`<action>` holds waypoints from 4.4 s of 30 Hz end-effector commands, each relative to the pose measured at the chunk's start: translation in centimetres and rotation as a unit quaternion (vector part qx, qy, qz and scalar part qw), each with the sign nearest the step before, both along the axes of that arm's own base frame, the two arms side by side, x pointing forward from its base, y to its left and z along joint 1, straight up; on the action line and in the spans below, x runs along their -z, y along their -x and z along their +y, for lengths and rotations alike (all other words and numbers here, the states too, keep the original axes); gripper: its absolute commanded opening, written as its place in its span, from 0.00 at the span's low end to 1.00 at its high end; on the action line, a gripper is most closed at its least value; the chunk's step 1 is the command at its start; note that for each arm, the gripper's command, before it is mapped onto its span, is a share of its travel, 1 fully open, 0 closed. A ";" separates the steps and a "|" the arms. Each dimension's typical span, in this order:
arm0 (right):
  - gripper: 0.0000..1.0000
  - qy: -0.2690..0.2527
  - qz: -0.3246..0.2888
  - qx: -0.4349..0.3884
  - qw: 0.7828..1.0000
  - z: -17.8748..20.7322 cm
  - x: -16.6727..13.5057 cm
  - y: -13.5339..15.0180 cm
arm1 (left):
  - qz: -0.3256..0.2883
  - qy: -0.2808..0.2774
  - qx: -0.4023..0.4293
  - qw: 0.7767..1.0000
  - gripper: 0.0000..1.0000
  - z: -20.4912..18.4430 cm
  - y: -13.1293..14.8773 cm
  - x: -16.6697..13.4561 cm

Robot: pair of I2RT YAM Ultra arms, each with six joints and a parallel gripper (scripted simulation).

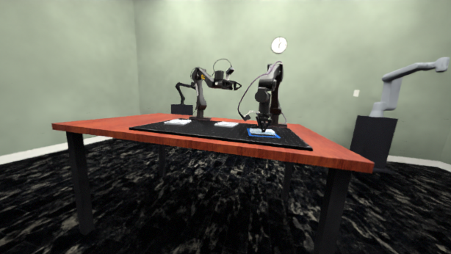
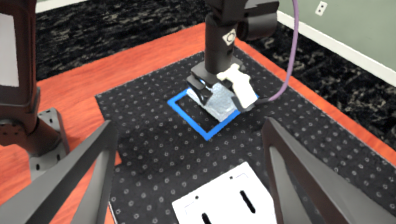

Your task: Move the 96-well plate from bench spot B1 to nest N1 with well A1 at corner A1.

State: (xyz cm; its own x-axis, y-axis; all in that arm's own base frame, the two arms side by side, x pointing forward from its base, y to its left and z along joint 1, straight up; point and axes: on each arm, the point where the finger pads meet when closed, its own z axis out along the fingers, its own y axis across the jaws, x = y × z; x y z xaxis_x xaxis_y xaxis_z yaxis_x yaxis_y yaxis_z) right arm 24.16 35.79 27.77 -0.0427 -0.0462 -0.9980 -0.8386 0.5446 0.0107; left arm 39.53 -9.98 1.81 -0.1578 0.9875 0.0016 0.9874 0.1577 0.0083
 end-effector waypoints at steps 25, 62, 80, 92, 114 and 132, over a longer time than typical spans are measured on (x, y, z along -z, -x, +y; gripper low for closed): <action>1.00 -0.026 -0.022 0.006 0.999 -0.3 -2.5 0.1 | -0.007 0.004 -0.002 1.000 0.78 0.0 -0.2 -5.9; 1.00 0.082 0.057 0.067 0.993 -21.1 -6.9 11.6 | -0.015 0.008 -0.036 0.999 0.78 -1.6 0.3 -5.4; 1.00 0.089 0.065 0.064 0.992 -20.8 -6.2 11.5 | 0.007 -0.002 -0.025 1.000 0.78 -20.3 12.6 -5.5; 1.00 0.089 0.065 0.064 0.992 -20.8 -6.2 11.5 | -0.012 0.004 -0.008 1.000 0.78 -23.2 14.2 -5.6; 1.00 0.089 0.065 0.064 0.992 -20.8 -6.2 11.5 | -0.002 0.003 -0.441 0.897 0.78 -23.3 14.0 -5.6; 1.00 0.089 0.065 0.064 0.992 -20.8 -6.2 11.5 | 0.000 0.003 -0.618 0.786 0.78 -23.3 13.9 -5.6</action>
State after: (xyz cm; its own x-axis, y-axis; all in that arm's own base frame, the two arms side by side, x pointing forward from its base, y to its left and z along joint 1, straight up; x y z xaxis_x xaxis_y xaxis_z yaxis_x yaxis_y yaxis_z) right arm 12.78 15.29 32.78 -0.2063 -0.2313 -0.9508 -0.7635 0.6457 0.0085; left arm 25.22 -33.39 6.98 -0.9896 0.1439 -0.0066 0.1439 0.9896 0.0002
